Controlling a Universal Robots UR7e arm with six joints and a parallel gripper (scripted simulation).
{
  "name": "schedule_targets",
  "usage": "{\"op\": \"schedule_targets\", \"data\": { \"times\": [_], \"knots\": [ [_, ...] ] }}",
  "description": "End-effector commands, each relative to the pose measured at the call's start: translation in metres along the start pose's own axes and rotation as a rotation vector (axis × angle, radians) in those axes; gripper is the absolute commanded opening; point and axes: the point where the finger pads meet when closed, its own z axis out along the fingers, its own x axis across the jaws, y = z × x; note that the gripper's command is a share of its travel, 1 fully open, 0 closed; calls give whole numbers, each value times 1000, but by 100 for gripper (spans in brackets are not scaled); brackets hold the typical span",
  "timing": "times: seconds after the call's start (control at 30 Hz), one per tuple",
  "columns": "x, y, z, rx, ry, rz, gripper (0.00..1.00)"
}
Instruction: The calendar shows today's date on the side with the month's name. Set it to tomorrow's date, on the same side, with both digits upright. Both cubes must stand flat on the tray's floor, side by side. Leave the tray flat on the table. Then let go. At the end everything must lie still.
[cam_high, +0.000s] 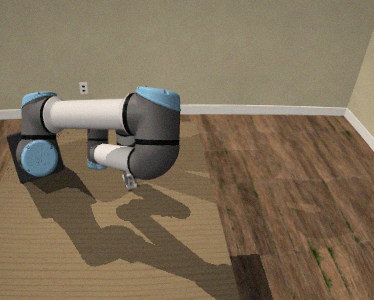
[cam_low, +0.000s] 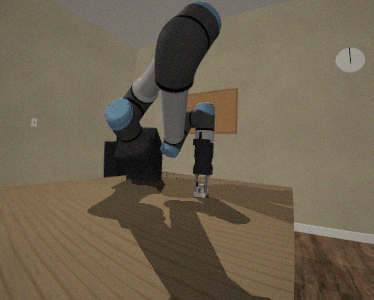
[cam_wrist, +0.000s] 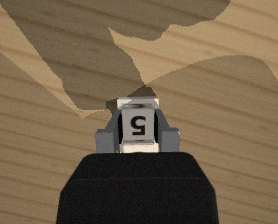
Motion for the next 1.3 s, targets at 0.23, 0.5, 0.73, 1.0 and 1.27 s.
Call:
{"op": "schedule_targets", "data": {
  "times": [0.23,0.5,0.73,1.0,1.27],
  "knots": [
    [0,0,-1,0,-1,0,57],
    [0,0,-6,0,-1,0,57],
    [0,0,-18,0,-1,0,57],
    [0,0,-37,0,-1,0,57],
    [0,0,-53,0,-1,0,57]
  ]
}}
